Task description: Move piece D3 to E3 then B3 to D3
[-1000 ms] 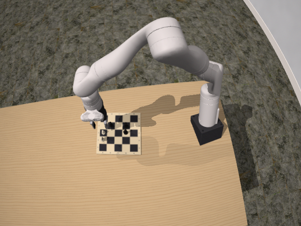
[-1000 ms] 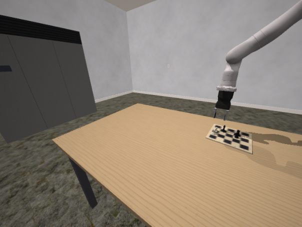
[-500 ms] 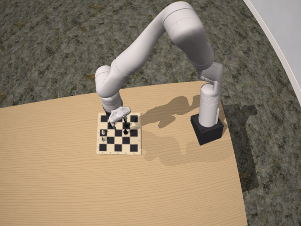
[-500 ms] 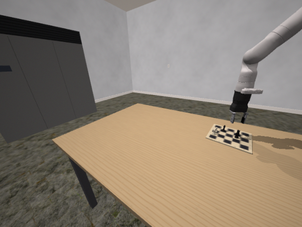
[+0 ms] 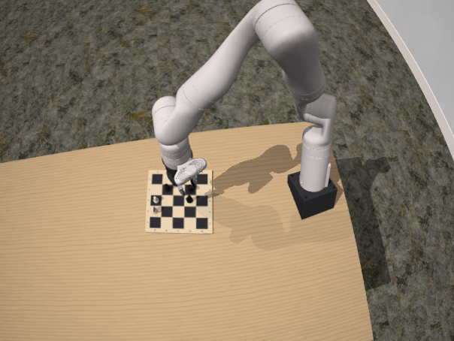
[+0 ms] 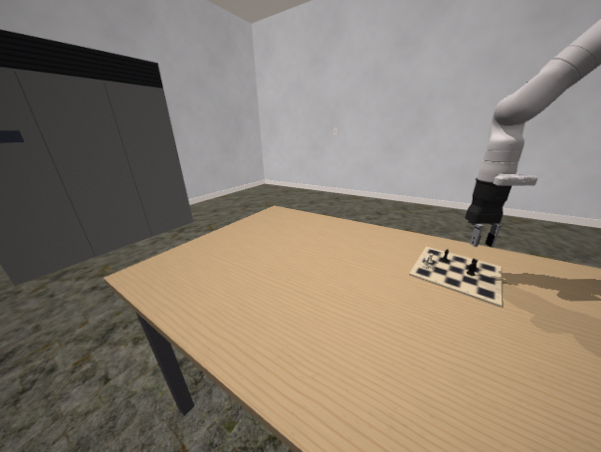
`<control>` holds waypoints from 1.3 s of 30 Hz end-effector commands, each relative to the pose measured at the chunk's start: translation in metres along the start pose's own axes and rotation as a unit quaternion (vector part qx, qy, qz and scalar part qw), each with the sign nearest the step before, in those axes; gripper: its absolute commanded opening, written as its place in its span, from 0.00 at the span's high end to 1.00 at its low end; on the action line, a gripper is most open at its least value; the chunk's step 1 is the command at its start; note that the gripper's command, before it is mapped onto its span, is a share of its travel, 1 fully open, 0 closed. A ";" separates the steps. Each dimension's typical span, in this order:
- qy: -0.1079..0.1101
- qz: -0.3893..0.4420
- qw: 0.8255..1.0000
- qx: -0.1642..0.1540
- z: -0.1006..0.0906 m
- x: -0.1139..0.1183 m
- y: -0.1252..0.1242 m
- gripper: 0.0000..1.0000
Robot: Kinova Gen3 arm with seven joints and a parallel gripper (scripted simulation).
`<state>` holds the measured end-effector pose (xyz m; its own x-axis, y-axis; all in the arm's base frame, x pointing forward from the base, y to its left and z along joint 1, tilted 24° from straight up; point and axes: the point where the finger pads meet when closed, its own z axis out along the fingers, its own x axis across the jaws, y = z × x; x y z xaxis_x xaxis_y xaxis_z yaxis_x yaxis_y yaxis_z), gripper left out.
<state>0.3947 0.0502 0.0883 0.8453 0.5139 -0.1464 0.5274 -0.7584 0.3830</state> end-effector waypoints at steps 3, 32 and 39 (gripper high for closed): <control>0.001 -0.011 1.000 -0.001 -0.001 -0.001 -0.001 0.24; 0.003 -0.011 1.000 -0.002 0.000 0.000 -0.001 0.24; 0.002 -0.011 1.000 -0.001 0.002 0.000 -0.001 0.24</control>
<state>0.3955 0.0509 0.0877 0.8430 0.5186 -0.1429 0.5303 -0.7561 0.3835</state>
